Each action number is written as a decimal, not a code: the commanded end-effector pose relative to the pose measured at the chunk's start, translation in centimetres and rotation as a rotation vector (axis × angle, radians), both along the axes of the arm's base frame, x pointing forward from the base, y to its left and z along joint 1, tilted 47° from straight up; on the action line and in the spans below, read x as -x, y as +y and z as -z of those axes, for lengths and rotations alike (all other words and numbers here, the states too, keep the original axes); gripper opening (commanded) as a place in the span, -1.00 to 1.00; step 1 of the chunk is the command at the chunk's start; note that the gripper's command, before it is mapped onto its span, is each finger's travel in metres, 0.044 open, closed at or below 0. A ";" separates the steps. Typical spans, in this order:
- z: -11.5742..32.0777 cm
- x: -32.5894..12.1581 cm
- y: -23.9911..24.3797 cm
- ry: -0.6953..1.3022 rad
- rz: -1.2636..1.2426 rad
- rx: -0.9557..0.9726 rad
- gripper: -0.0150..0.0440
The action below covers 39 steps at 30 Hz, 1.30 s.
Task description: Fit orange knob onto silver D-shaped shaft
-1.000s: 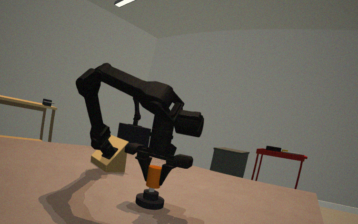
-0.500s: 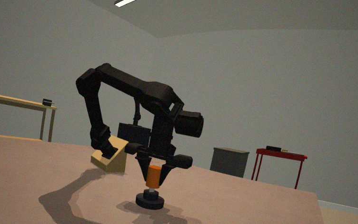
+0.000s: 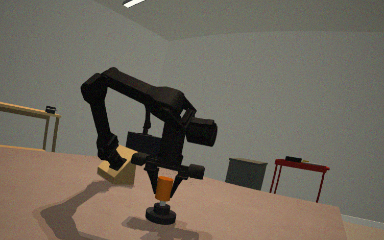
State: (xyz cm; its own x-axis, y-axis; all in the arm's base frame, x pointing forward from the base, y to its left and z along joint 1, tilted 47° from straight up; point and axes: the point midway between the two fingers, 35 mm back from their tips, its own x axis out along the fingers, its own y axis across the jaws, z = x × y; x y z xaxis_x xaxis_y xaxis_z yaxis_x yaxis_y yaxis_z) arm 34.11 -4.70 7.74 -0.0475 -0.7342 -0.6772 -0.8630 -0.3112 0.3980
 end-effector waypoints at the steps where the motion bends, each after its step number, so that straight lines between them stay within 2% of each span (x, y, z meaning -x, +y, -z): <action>1: -0.1 -0.1 0.1 0.000 -0.011 -0.003 -0.49; 33: 0.0 -0.1 0.3 0.000 -0.011 -0.003 -0.49; 39: -0.2 0.0 0.3 0.124 -0.125 -0.011 -0.49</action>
State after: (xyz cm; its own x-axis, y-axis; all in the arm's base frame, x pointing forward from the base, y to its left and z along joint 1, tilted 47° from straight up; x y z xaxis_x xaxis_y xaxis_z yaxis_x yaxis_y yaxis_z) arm 34.16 -4.57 7.55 -0.0470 -0.7348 -0.6766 -0.8114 -0.3670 0.4549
